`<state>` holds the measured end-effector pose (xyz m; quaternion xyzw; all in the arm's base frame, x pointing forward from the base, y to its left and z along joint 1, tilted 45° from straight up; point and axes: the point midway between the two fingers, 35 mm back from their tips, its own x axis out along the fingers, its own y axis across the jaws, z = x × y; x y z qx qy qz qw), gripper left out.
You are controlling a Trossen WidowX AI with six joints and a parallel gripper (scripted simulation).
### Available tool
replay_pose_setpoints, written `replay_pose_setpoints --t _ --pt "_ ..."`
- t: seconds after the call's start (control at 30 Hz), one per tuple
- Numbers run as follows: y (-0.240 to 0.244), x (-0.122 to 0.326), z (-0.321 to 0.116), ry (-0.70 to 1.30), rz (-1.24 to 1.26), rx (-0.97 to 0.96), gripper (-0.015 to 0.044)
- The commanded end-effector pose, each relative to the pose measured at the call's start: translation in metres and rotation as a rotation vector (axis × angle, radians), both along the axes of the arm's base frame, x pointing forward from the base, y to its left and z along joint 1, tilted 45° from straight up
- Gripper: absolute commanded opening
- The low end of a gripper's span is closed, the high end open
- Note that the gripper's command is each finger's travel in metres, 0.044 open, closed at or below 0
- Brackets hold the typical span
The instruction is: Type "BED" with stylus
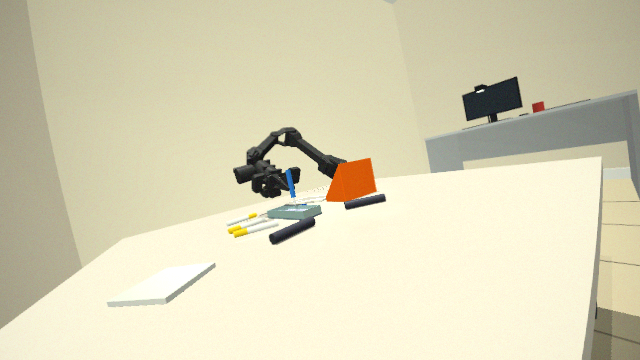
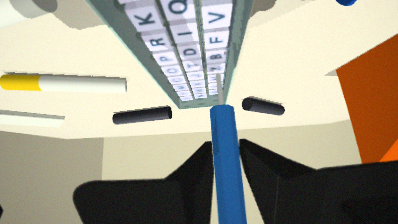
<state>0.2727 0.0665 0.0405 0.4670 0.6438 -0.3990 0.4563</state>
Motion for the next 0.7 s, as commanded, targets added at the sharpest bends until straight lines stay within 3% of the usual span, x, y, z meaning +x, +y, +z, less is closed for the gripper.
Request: replay_pose_setpoints --t 0.0,0.67 --pt "-0.0007 0.0002 -0.0021 0.001 0.005 -0.002 0.0081" --pt "-0.0065 0.0011 -0.0079 0.001 0.005 -0.002 0.0081"
